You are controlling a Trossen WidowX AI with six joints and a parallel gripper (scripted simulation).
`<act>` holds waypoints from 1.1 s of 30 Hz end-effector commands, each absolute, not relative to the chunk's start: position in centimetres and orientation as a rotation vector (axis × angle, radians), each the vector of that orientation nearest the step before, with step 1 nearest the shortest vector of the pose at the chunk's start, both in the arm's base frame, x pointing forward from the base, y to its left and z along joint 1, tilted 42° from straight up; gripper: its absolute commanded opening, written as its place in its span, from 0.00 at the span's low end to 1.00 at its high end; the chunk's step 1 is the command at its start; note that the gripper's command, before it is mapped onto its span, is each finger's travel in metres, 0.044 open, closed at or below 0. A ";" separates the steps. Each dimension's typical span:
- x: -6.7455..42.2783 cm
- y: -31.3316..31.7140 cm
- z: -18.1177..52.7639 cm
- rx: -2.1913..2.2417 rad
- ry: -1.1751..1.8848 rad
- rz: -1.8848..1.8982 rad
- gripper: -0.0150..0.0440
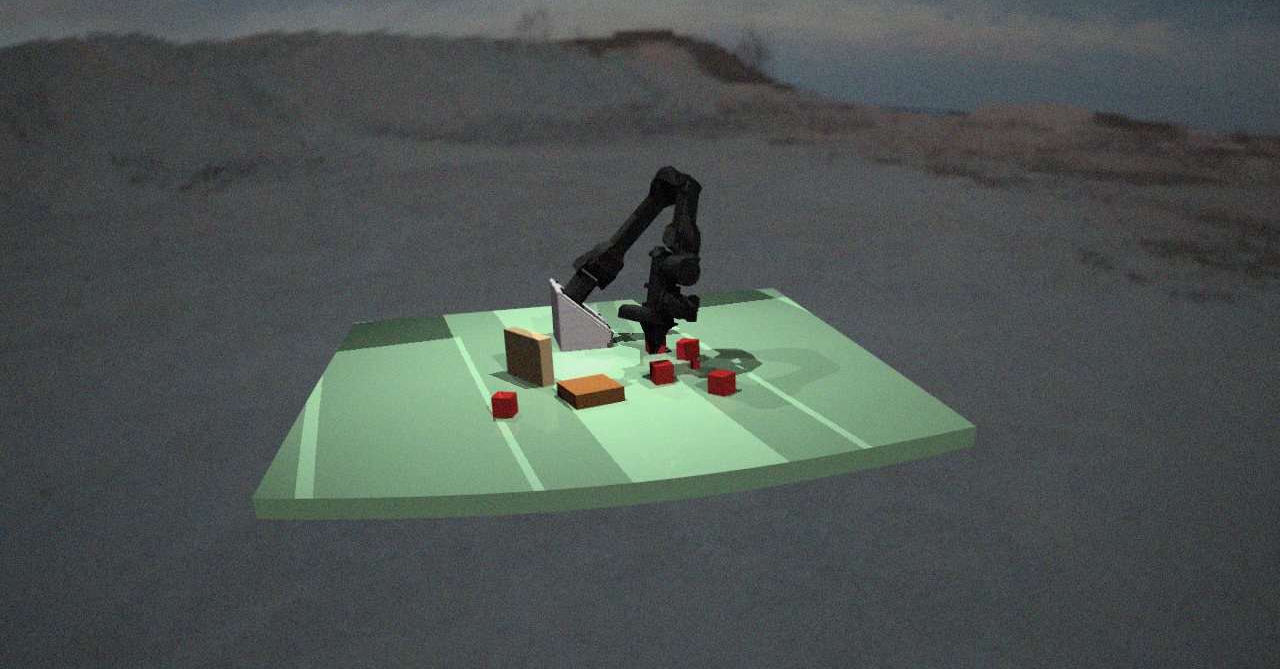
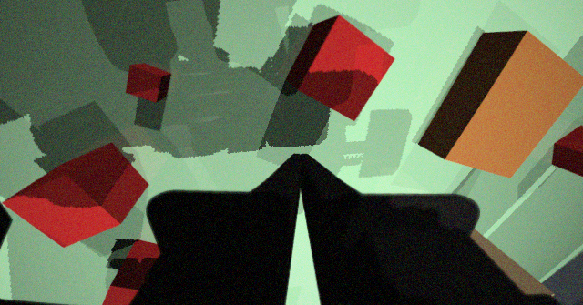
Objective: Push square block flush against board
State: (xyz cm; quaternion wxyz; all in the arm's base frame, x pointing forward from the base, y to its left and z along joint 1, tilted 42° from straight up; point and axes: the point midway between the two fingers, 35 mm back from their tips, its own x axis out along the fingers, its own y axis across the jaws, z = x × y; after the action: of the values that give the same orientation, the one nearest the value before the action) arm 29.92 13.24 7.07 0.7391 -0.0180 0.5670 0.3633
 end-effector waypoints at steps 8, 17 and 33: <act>30.8 7.0 4.6 0.228 1.416 0.546 0.25; 30.1 2.0 2.6 0.474 1.533 0.337 0.25; 27.3 -5.3 -0.1 0.896 1.659 0.008 0.25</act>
State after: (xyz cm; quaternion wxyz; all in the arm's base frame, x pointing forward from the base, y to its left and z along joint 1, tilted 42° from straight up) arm 27.69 -4.09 0.23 0.6064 0.3549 0.7110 0.0296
